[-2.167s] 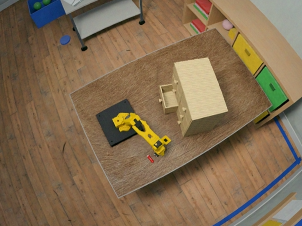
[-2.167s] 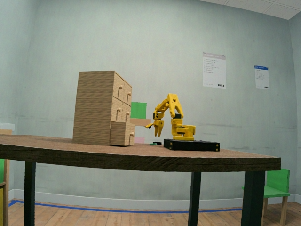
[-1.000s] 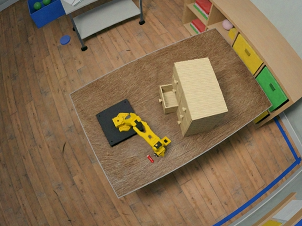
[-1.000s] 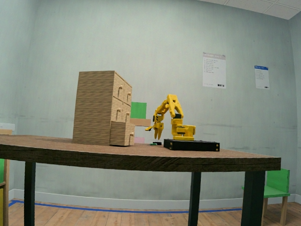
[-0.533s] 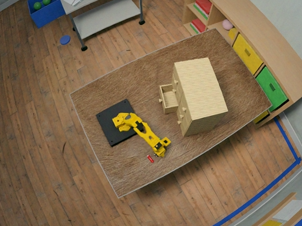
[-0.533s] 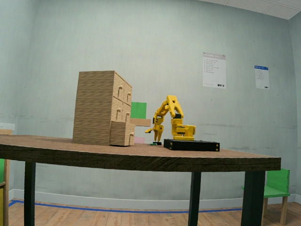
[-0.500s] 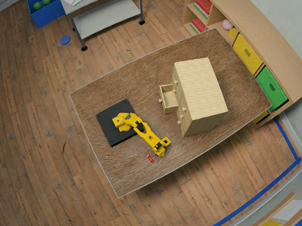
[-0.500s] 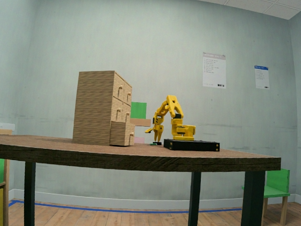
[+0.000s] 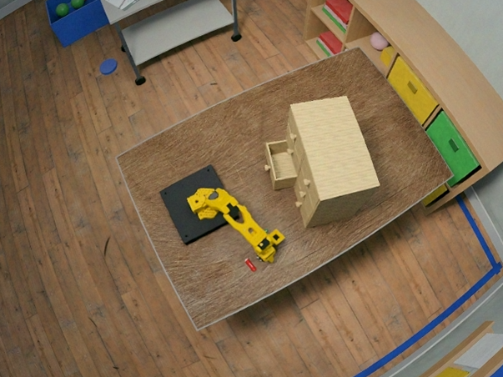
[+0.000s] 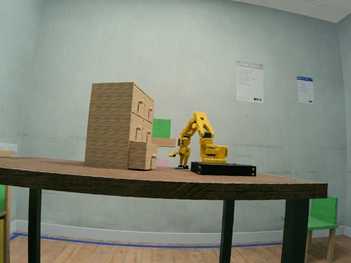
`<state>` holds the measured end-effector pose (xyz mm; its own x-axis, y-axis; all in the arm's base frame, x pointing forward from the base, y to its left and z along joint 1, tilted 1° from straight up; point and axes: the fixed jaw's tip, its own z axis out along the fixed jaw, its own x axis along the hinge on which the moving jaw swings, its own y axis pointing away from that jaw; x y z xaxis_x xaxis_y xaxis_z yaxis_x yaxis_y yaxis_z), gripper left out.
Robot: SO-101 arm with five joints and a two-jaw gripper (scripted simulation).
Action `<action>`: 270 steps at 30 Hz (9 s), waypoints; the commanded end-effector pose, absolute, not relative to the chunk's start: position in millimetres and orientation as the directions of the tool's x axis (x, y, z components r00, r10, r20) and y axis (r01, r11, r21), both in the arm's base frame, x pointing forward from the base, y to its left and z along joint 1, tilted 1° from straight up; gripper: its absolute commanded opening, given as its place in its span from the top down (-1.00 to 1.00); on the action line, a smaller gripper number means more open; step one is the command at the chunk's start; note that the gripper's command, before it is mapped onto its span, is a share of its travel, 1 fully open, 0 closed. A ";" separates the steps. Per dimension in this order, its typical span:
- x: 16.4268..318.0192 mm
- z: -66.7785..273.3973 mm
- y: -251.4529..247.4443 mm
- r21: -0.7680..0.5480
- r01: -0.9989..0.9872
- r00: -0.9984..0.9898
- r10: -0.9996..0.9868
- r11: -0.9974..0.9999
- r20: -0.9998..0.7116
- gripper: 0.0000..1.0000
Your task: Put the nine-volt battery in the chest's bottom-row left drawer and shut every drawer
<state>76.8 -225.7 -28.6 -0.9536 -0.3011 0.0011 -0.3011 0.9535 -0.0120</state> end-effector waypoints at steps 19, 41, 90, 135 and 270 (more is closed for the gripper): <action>74.3 -37.0 -219.6 0.006 -0.305 -0.952 -0.305 0.952 0.000 0.41; 73.7 -38.7 -218.4 0.006 -0.305 -0.952 -0.305 0.952 0.000 0.46; 73.7 -38.7 -218.4 0.006 -0.305 -0.952 -0.305 0.952 0.000 1.00; 74.2 16.3 -218.6 0.006 -0.305 -0.952 -0.305 0.952 0.000 1.00; 155.8 124.7 -91.8 -0.020 -0.499 0.750 -0.442 -0.867 0.492 1.00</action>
<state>149.8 -105.0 126.4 0.7061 -0.5008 0.5006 -0.5687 -0.8223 -0.0205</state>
